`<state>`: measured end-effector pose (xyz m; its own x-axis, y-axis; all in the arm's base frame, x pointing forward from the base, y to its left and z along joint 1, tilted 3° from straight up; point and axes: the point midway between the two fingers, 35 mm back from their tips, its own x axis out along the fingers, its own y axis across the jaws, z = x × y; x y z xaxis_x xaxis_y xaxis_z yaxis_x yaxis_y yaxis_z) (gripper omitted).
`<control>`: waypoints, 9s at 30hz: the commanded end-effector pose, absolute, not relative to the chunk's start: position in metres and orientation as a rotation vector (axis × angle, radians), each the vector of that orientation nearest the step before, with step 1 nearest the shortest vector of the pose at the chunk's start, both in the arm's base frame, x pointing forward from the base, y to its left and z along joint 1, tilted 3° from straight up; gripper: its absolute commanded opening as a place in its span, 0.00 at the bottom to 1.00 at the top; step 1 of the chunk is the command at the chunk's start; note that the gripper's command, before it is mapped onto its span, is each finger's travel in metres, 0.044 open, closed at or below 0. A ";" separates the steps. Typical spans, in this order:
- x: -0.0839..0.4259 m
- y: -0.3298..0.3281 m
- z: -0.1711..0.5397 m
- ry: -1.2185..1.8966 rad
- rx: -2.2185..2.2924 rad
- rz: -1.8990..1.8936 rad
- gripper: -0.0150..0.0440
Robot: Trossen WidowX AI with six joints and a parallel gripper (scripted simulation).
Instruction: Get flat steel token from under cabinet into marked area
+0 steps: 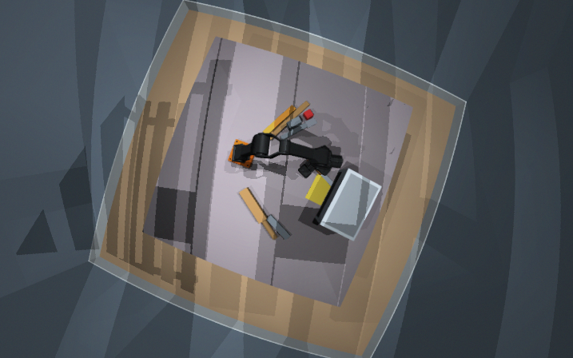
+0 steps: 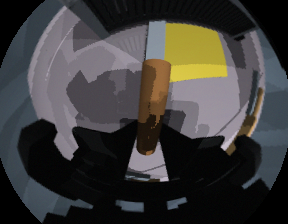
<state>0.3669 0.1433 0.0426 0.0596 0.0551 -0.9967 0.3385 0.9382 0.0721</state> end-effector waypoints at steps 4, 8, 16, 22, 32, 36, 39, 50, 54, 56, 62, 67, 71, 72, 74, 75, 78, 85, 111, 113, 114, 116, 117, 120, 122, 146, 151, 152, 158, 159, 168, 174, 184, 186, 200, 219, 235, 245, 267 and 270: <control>0.364 0.133 0.041 1.507 0.324 -0.234 0.25; 0.362 0.129 0.041 1.507 0.323 -0.234 0.25; 0.360 0.122 0.040 1.507 0.323 -0.234 0.25; 0.358 0.116 0.039 1.507 0.323 -0.235 0.25; 0.354 0.107 0.039 1.507 0.322 -0.235 0.25; 0.354 0.106 0.039 1.507 0.322 -0.235 0.25; 0.354 0.106 0.039 1.507 0.322 -0.235 0.25; 0.344 0.111 0.038 1.508 0.322 -0.235 0.25; 0.339 0.113 0.038 1.508 0.322 -0.235 0.25; 0.337 0.114 0.038 1.508 0.322 -0.235 0.25; 0.330 0.117 0.038 1.509 0.323 -0.235 0.25; 0.324 0.120 0.037 1.509 0.323 -0.235 0.25; 0.319 0.121 0.037 1.510 0.323 -0.235 0.25; 0.317 0.122 0.037 1.510 0.323 -0.235 0.25; 0.315 0.123 0.037 1.510 0.323 -0.235 0.25; 0.314 0.124 0.037 1.510 0.323 -0.235 0.25; 0.310 0.125 0.037 1.511 0.323 -0.235 0.25; 0.300 0.129 0.036 1.511 0.323 -0.235 0.25; 0.262 0.145 0.035 1.514 0.324 -0.234 0.25; 0.259 0.146 0.035 1.514 0.324 -0.234 0.25; 0.257 0.147 0.035 1.515 0.324 -0.234 0.25; 0.254 0.148 0.035 1.515 0.324 -0.234 0.25; 0.252 0.149 0.035 1.515 0.324 -0.234 0.25; 0.248 0.151 0.034 1.515 0.324 -0.234 0.25; 0.245 0.152 0.034 1.515 0.324 -0.234 0.25; 0.226 0.161 0.038 1.516 0.324 -0.233 0.25; 0.225 0.161 0.038 1.518 0.309 -0.218 0.25; 0.225 0.161 0.038 1.518 0.303 -0.212 0.25; 0.225 0.161 0.038 1.521 0.265 -0.176 0.25; 0.225 0.161 0.038 1.522 0.258 -0.169 0.25; 0.225 0.161 0.038 1.525 0.201 -0.114 0.25; 0.225 0.161 0.038 1.526 0.162 -0.077 0.25; 0.224 0.162 0.038 1.527 0.098 -0.016 0.25; 0.224 0.162 0.038 1.526 0.085 -0.004 0.25; 0.224 0.162 0.039 1.524 -0.004 0.082 0.25; 0.224 0.162 0.039 1.514 -0.126 0.198 0.25; 0.224 0.162 0.039 1.502 -0.229 0.296 0.25; 0.224 0.163 0.039 1.491 -0.292 0.356 0.25; 0.223 0.163 0.039 1.463 -0.430 0.487 0.25; 0.225 0.160 0.039 1.462 -0.435 0.491 0.25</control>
